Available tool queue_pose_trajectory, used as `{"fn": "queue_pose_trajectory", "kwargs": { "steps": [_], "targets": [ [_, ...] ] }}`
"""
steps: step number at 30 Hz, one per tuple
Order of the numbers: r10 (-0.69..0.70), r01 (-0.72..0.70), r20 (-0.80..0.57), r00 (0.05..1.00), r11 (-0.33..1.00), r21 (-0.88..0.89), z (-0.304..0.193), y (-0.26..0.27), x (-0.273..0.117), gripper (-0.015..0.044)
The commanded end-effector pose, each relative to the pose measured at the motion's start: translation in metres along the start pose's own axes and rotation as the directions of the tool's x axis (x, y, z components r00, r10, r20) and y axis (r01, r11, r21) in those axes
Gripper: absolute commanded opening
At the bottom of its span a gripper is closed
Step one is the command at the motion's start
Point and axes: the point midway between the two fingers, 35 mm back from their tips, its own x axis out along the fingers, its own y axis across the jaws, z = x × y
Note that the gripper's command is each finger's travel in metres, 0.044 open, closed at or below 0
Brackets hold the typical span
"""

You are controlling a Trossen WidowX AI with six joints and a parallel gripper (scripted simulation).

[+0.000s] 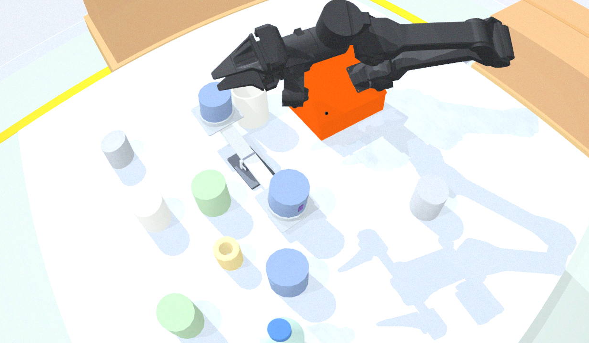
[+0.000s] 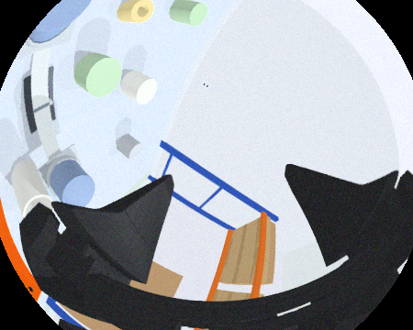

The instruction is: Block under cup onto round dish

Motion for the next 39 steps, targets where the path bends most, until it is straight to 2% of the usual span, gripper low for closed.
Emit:
{"fn": "queue_pose_trajectory", "kwargs": {
  "steps": [1,10,21,39],
  "targets": [
    [0.079,-0.078,-0.004,0.997,0.993,0.088,-0.010,0.015,0.001,0.0440],
    [0.250,-0.247,0.022,0.968,0.933,0.261,-0.026,0.050,-0.004,0.0440],
    [0.399,-0.388,0.081,0.913,0.793,0.470,-0.040,0.081,-0.020,0.0440],
    [0.538,-0.494,0.258,0.803,0.359,0.792,-0.044,0.118,-0.057,0.0440]
  ]
}}
